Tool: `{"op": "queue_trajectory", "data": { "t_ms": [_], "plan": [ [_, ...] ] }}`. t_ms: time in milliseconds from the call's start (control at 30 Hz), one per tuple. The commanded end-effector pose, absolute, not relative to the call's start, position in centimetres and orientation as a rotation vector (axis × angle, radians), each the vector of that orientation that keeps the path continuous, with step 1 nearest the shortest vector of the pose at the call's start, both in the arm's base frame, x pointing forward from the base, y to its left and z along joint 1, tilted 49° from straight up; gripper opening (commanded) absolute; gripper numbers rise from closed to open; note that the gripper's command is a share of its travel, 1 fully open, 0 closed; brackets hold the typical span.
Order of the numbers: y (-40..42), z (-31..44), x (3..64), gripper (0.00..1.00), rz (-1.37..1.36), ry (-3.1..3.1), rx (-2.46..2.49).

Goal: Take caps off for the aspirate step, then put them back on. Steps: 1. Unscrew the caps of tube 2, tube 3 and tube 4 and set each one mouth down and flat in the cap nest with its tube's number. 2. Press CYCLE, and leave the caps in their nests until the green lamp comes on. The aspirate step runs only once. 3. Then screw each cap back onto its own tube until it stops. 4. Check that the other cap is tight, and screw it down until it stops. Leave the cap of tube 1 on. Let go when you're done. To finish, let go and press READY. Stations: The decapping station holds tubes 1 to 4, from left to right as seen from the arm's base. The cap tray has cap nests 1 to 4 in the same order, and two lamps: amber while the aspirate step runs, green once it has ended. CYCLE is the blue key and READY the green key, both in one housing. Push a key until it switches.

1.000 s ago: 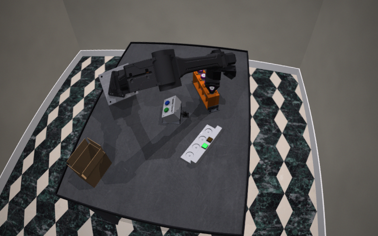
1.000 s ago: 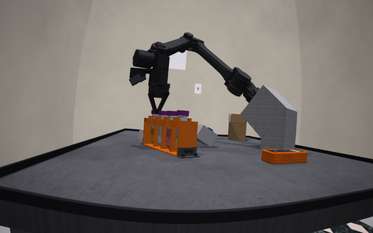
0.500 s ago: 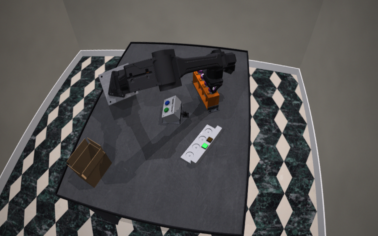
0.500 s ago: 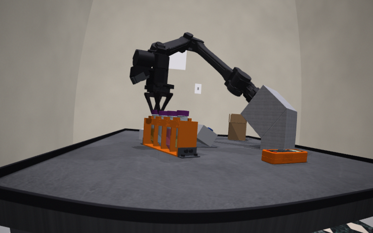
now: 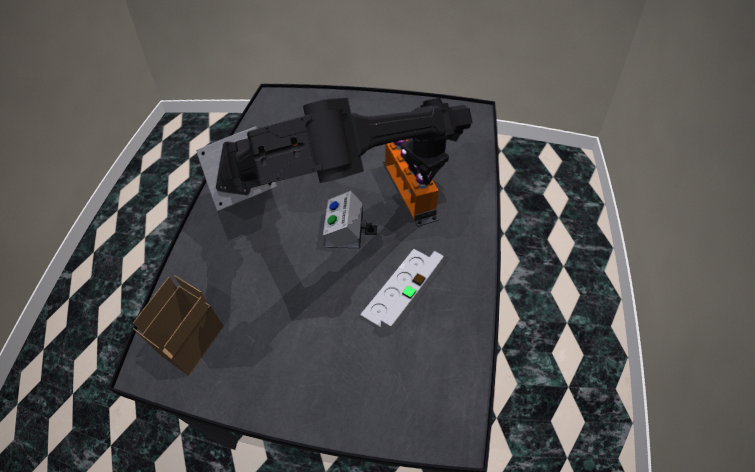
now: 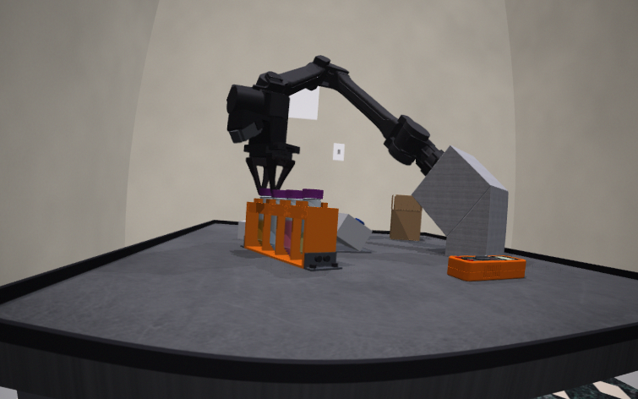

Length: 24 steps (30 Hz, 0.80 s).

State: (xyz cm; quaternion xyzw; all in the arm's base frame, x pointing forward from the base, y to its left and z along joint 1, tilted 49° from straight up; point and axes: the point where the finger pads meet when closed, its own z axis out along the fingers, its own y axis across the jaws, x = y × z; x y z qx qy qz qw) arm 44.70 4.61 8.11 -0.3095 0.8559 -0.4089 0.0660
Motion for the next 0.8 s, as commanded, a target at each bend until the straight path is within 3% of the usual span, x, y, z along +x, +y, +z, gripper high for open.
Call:
{"op": "queue_trajectory", "data": {
  "t_ms": [0, 367, 767],
  "plan": [
    [5.12, 8.72, 45.34, 0.00, -1.229, 2.564, -0.962],
    [5.12, 8.72, 45.35, 0.00, -1.229, 2.564, -0.962],
    [4.99, 8.56, 45.72, 0.00, -1.130, 2.588, -0.483]
  ]
}}
